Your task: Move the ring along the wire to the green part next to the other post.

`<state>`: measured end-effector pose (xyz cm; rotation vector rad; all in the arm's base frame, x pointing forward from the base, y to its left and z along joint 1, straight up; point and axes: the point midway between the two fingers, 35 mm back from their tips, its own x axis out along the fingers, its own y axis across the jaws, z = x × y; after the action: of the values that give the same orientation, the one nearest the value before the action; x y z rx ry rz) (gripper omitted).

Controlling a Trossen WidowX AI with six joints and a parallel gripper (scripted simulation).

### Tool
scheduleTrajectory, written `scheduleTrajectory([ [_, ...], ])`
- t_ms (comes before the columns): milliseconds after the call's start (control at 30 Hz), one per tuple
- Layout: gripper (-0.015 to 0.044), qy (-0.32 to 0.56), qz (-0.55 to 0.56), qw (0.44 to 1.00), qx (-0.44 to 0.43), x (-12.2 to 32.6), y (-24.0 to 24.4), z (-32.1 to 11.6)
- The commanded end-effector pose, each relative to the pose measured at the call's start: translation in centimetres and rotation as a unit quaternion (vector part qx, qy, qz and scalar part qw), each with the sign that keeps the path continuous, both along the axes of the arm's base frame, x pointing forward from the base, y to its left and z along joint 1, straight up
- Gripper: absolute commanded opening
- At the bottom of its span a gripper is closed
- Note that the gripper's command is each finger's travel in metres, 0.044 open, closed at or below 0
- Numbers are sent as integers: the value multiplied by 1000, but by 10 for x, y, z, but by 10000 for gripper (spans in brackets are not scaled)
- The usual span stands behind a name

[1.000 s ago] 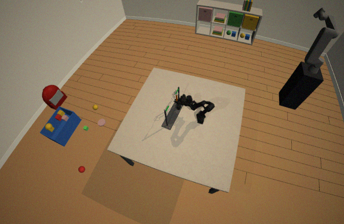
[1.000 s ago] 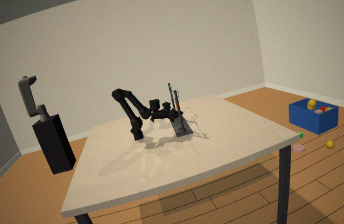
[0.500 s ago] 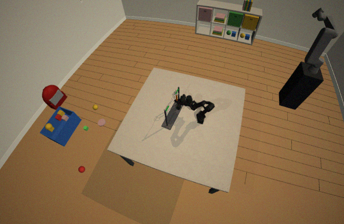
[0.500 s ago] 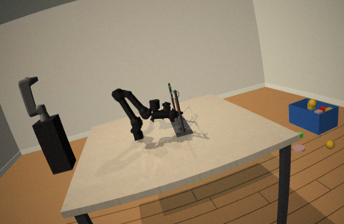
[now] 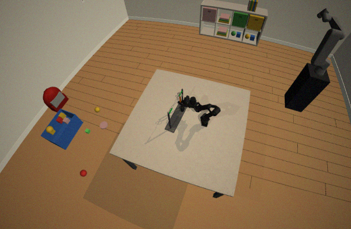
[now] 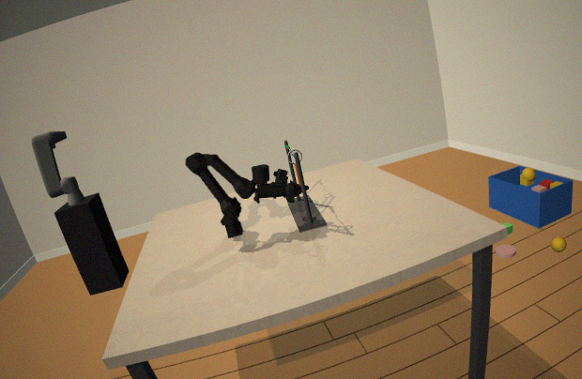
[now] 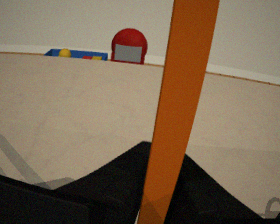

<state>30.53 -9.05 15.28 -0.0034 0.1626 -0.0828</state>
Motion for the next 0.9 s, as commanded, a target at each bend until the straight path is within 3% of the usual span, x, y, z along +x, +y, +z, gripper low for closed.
scheduleTrajectory([
  [0,-150,-2,3,1000,2,1,1,4],
  [867,-150,-1,5,1000,2,2,10,4],
])
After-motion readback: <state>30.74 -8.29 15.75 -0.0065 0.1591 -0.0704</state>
